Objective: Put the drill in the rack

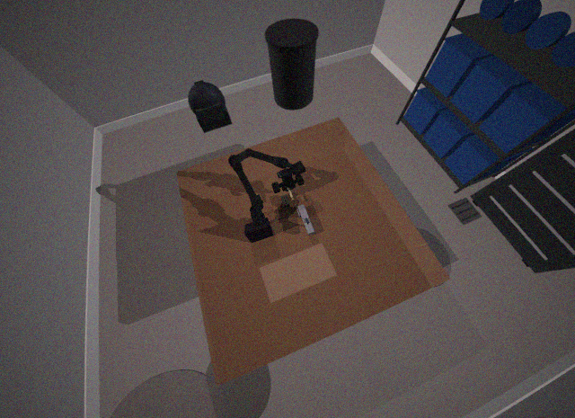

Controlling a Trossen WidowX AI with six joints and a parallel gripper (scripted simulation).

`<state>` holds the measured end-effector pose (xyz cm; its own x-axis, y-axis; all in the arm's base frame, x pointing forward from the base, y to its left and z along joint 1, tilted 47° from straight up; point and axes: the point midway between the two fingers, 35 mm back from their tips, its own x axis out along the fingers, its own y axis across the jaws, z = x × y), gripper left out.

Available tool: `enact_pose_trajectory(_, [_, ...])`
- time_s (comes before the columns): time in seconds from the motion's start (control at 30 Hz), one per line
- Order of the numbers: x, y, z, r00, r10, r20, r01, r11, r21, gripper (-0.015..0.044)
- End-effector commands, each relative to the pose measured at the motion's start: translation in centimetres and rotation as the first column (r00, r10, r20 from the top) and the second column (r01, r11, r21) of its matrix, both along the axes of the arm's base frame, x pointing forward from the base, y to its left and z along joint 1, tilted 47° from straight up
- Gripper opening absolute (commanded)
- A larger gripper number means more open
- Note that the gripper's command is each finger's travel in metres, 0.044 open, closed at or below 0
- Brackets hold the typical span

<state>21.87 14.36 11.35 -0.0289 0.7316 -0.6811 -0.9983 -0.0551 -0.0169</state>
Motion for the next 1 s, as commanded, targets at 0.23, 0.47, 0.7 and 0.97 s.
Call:
enact_pose_trajectory(0.23, [-1.7, 0.2, 0.2, 1.0, -0.003, -0.009, 0.003, 1.0, -0.001, 0.0])
enact_pose_trajectory(0.47, [-2.6, 0.3, 0.4, 1.0, -0.003, -0.009, 0.003, 1.0, -0.001, 0.0])
enact_pose_trajectory(0.7, [-3.5, 0.4, 0.4, 1.0, -0.003, -0.01, 0.003, 1.0, 0.0, 0.0])
enact_pose_trajectory(0.97, [-3.8, 0.7, 0.0, 1.0, -0.003, -0.01, 0.003, 1.0, 0.0, 0.0])
